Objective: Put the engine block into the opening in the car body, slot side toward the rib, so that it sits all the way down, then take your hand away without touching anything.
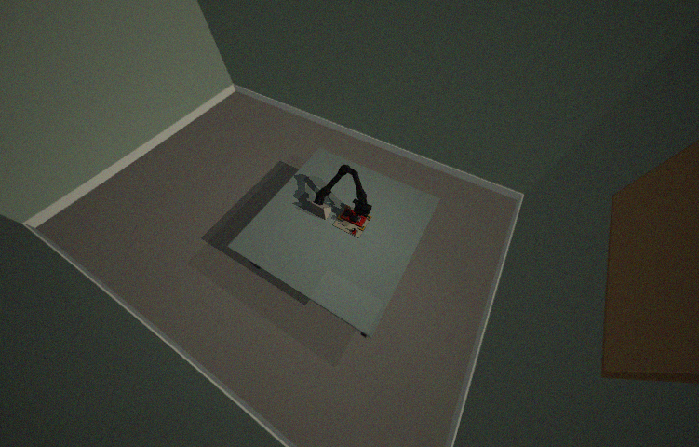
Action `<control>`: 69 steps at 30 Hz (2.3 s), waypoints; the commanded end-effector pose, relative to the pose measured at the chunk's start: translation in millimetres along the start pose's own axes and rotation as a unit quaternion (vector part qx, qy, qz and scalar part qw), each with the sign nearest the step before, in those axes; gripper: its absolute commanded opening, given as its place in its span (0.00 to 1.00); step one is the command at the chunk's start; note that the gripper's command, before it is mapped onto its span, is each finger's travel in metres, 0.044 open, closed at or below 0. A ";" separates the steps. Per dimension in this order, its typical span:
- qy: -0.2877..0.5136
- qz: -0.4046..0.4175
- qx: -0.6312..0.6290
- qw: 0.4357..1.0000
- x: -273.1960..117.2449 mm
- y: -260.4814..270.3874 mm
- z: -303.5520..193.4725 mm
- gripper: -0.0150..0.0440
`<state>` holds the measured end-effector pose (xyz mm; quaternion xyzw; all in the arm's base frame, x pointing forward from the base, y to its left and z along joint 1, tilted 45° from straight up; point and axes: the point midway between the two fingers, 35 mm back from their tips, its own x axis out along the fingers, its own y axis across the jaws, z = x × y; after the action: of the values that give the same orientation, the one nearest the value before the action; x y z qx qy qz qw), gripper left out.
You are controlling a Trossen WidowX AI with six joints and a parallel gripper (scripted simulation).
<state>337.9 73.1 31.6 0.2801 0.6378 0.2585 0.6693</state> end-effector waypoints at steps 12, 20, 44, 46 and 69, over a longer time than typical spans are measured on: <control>0.000 0.002 0.003 1.000 -17.7 -3.3 -0.7 1.00; 0.000 0.002 0.003 1.000 -17.7 -3.3 -0.7 0.64; 0.000 0.002 0.003 1.000 -15.0 -3.3 -0.8 0.25; 0.000 0.002 0.003 1.000 -14.4 -3.3 -0.8 0.25; 0.000 0.002 0.003 1.000 -10.6 -3.2 -0.8 0.25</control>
<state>337.4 62.8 38.0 0.2804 0.6371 0.2594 0.6695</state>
